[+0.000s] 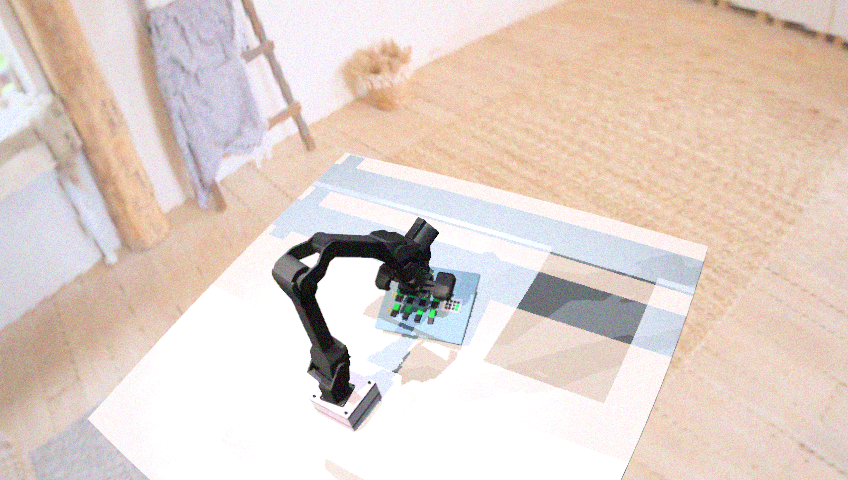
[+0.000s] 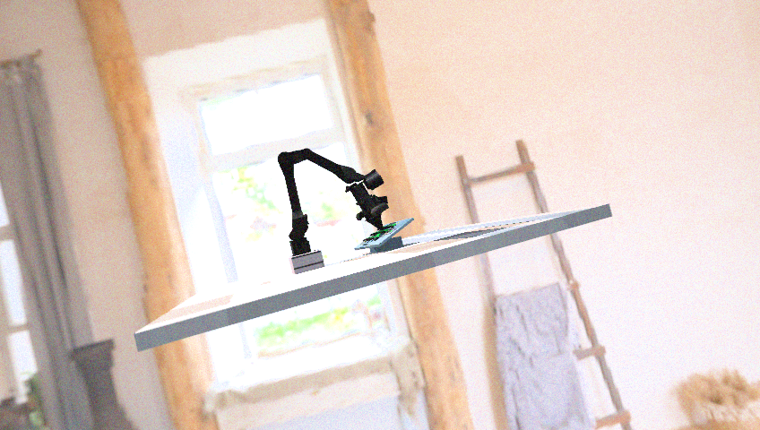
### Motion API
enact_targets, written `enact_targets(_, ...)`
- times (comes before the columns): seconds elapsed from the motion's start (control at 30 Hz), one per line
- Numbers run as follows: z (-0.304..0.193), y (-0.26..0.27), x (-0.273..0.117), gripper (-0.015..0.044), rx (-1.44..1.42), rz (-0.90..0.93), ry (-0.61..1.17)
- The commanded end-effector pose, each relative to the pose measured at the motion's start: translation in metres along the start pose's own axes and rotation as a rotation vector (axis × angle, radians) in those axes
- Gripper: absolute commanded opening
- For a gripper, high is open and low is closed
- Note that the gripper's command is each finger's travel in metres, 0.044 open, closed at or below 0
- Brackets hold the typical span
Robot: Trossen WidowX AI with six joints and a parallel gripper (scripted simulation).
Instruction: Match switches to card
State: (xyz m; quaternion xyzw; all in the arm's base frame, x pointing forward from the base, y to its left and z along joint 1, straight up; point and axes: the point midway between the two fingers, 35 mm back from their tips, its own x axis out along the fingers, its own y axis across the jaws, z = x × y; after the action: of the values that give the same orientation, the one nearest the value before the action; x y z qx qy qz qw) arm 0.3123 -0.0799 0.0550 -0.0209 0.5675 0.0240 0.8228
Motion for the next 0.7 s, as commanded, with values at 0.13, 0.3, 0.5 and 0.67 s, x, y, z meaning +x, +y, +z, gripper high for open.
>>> enact_targets(0.13, 0.0, -0.001, -0.01, 0.0, 0.001, 0.0, -0.003)
enact_targets(0.3, -0.003, 0.0, -0.064, 0.0, 0.005, -0.003, -0.02)
enact_targets(0.5, -0.012, -0.017, -0.064, 0.0, 0.004, -0.005, -0.019)
enact_targets(0.67, -0.022, -0.032, -0.064, 0.0, 0.004, -0.006, -0.019)
